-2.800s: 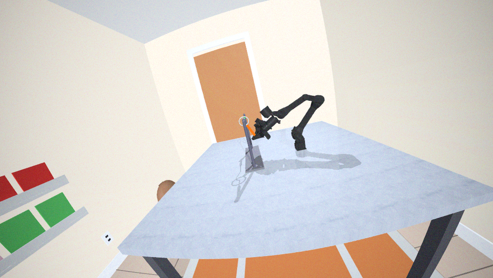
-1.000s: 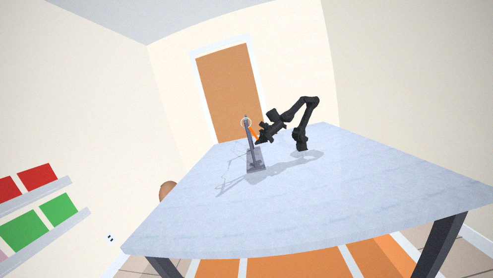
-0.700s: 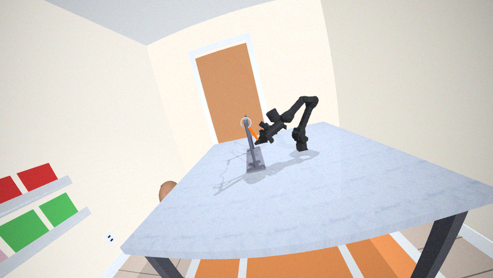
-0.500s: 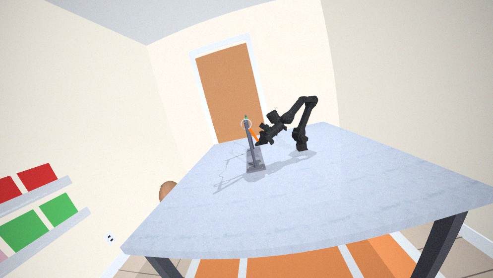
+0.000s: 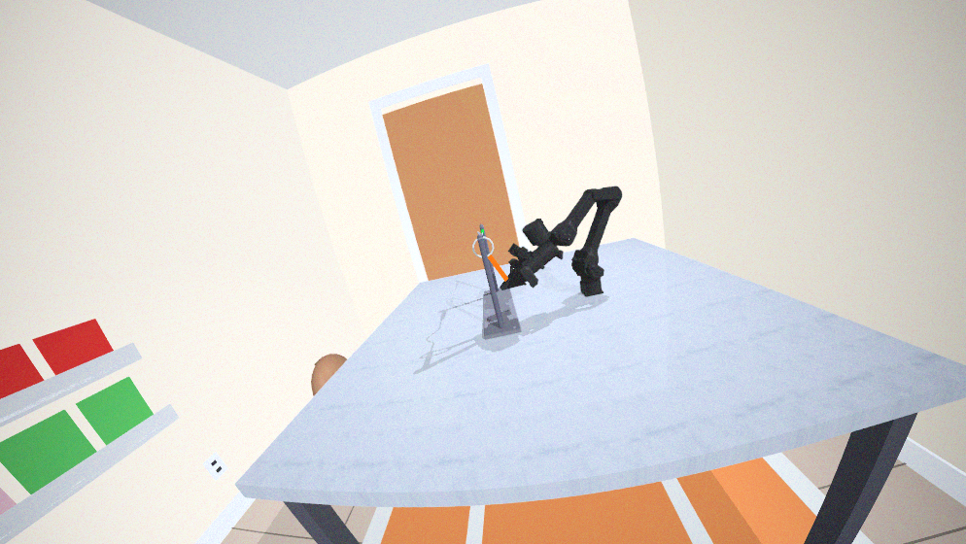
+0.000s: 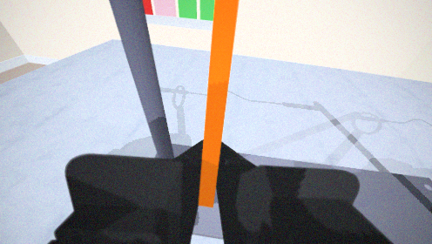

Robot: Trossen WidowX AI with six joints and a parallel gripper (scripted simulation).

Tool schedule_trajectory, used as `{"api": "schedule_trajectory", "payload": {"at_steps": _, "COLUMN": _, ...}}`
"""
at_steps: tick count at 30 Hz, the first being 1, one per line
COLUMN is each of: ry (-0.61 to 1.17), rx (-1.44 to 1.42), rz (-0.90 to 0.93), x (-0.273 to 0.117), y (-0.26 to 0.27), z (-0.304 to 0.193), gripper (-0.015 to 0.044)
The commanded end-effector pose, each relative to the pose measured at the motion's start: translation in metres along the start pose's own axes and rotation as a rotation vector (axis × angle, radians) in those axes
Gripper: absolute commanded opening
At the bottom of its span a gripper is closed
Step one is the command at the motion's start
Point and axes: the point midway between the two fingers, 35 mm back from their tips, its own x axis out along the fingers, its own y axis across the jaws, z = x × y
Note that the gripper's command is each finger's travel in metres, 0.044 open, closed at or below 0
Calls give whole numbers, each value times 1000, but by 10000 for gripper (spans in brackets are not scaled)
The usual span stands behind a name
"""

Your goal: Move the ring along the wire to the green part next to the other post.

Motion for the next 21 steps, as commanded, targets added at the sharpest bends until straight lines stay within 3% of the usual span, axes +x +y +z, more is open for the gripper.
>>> {"api": "schedule_trajectory", "payload": {"at_steps": 1, "ry": 1, "rx": 3, "rz": -4, "x": 1, "y": 0, "z": -1, "gripper": -150}}
{"api": "schedule_trajectory", "payload": {"at_steps": 15, "ry": 1, "rx": 3, "rz": -4, "x": 1, "y": 0, "z": -1, "gripper": -150}}
{"api": "schedule_trajectory", "payload": {"at_steps": 21, "ry": 1, "rx": 0, "rz": -1, "x": 0, "y": 0, "z": 0, "gripper": 7}}
